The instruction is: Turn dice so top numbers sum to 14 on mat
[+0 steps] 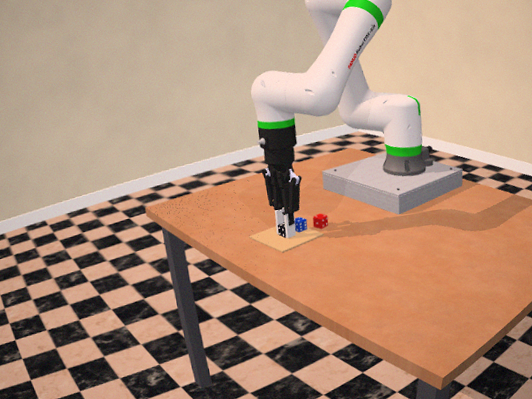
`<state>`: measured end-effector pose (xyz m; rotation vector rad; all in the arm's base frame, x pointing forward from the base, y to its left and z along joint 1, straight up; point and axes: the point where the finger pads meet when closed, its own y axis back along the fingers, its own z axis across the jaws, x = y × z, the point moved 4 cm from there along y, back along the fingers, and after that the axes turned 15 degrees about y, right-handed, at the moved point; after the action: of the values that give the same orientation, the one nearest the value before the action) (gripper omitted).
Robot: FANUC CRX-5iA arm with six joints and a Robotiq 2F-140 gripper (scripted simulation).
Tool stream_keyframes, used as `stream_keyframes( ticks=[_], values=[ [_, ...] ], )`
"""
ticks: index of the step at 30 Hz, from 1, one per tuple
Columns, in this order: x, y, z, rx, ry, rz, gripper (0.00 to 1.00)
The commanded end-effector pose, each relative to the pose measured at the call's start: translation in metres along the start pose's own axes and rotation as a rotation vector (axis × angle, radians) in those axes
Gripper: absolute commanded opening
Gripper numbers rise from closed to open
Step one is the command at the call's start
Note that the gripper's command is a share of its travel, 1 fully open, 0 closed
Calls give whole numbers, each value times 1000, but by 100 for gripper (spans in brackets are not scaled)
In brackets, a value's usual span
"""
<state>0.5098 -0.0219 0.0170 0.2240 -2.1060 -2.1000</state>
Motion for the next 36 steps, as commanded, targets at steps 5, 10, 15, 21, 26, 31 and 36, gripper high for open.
stream_keyframes(
  ticks=[5, 10, 15, 21, 26, 31, 36],
  values=[
    [0, 0, 0, 0, 0, 0, 16],
    [0, 0, 0, 0, 0, 0, 16],
    [0, 0, 0, 0, 0, 0, 16],
    [0, 0, 0, 0, 0, 0, 21],
    [0, 0, 0, 0, 0, 0, 26],
    [0, 0, 0, 0, 0, 0, 28],
    [0, 0, 0, 0, 0, 0, 28]
  ],
)
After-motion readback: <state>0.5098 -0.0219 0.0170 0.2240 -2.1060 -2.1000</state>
